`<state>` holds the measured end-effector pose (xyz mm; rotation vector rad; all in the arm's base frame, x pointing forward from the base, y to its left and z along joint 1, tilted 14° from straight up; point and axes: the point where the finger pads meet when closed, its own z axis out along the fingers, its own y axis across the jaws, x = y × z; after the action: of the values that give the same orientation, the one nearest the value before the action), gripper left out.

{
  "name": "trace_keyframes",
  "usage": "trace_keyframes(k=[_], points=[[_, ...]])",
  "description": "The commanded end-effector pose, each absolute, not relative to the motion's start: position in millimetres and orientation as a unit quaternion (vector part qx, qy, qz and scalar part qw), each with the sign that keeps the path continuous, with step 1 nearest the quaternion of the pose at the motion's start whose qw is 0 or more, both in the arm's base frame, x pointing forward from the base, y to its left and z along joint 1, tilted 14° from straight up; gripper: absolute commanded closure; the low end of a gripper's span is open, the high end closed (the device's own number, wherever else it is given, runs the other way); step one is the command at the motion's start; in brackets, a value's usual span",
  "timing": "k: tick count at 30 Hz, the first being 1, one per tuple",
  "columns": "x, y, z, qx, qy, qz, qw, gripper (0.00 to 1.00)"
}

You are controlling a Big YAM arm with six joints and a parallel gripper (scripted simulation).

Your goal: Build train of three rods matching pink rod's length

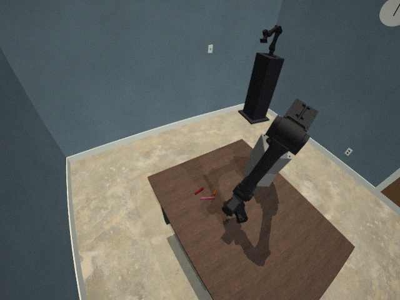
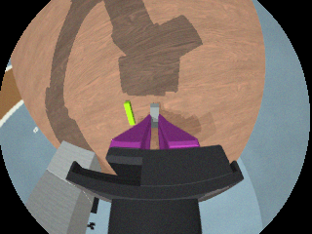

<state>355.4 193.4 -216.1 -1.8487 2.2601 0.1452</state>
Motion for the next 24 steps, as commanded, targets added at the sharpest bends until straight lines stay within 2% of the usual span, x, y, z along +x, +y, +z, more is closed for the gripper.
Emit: trace_keyframes(k=[1, 14, 24], points=[[359, 201, -233, -0.627, 0.769, 0.048, 0.114, 0.95], [364, 205, -267, -0.623, 0.772, 0.048, 0.114, 0.95], [370, 210, -260, -0.626, 0.769, 0.046, 0.124, 0.95]])
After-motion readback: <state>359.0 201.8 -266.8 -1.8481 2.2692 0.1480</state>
